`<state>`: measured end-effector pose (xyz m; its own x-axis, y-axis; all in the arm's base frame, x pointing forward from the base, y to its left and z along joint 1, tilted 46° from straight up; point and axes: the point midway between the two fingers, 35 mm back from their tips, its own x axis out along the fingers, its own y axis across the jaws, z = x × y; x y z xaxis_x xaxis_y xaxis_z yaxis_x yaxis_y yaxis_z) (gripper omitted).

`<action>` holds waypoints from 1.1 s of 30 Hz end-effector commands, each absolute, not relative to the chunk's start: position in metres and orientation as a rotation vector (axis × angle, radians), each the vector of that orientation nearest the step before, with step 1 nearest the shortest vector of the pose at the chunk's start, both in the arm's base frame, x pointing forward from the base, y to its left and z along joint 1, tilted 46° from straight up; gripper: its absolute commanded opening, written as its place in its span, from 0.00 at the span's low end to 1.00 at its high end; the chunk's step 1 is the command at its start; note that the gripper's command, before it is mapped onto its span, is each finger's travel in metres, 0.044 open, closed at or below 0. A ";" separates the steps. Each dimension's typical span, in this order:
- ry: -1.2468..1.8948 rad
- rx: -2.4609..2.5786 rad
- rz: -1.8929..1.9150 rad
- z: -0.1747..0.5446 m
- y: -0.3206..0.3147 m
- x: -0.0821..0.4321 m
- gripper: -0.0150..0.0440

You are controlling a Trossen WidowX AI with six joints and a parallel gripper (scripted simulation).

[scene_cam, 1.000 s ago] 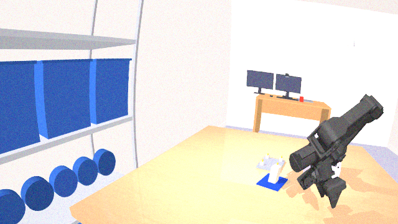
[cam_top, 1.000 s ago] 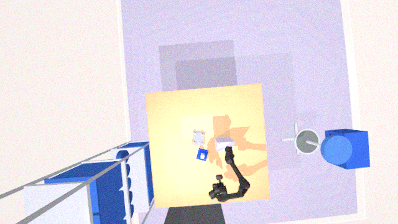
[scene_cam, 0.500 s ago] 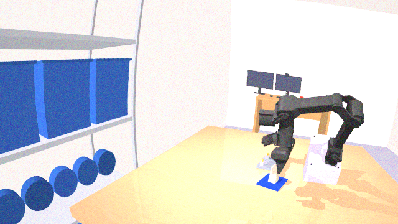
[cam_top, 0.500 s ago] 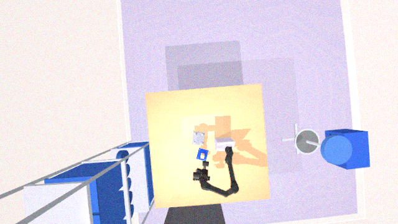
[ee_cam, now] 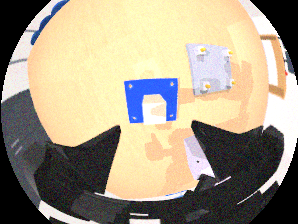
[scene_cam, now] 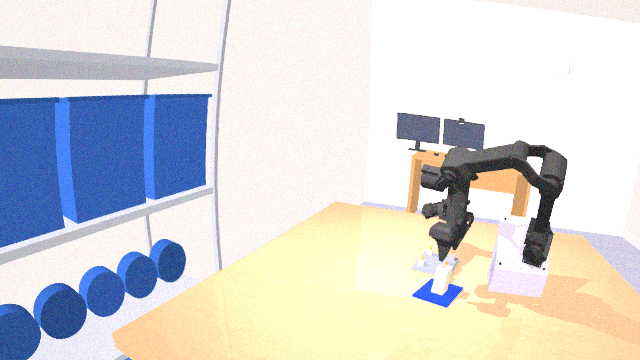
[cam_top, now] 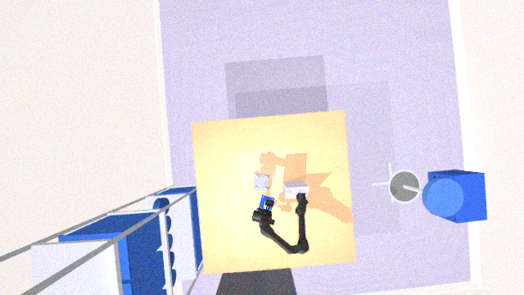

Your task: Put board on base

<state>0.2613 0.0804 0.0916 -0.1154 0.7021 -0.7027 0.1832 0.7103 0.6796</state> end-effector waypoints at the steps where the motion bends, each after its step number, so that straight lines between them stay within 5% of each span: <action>1: 1.656 0.730 0.513 0.087 0.085 0.261 1.00; 33: 1.655 0.729 0.512 0.048 0.123 0.258 1.00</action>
